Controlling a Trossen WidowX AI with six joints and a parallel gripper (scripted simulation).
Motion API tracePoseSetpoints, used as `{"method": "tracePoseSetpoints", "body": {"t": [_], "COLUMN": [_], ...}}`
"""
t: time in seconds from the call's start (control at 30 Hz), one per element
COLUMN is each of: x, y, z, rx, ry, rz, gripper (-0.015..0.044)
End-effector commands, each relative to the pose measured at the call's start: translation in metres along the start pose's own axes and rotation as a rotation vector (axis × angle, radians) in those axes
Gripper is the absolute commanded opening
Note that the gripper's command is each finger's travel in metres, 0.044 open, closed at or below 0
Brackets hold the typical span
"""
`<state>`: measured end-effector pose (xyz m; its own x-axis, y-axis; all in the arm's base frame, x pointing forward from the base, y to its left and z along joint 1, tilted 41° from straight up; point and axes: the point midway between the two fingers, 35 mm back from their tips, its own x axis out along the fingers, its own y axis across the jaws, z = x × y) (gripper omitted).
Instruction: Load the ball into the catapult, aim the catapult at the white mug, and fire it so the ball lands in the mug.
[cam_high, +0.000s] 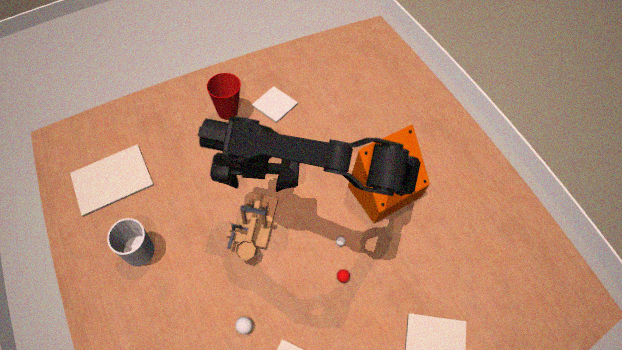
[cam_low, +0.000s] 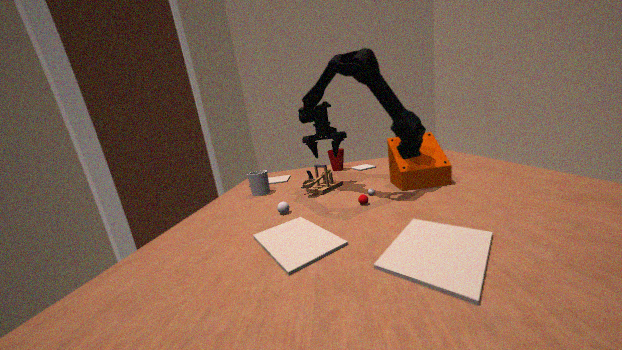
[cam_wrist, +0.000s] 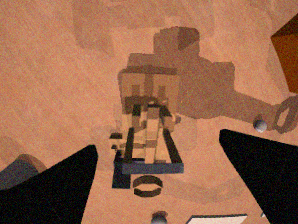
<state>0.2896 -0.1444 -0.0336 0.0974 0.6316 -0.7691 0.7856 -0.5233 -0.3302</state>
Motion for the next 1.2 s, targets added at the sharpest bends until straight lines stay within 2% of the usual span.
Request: {"method": "tracePoseSetpoints", "body": {"t": [0.0, 0.07, 0.2, 1.17], "x": [-0.001, 0.007, 0.044, 0.085], "y": [0.0, 0.0, 0.0, 0.0], "z": [0.0, 0.0, 0.0, -0.001], "rx": [0.028, 0.046, 0.134, 0.138], "ry": [-0.002, -0.002, 0.0, 0.001], "rz": [0.0, 0.0, -0.001, -0.001], "gripper": [0.044, 0.044, 0.044, 0.044]}}
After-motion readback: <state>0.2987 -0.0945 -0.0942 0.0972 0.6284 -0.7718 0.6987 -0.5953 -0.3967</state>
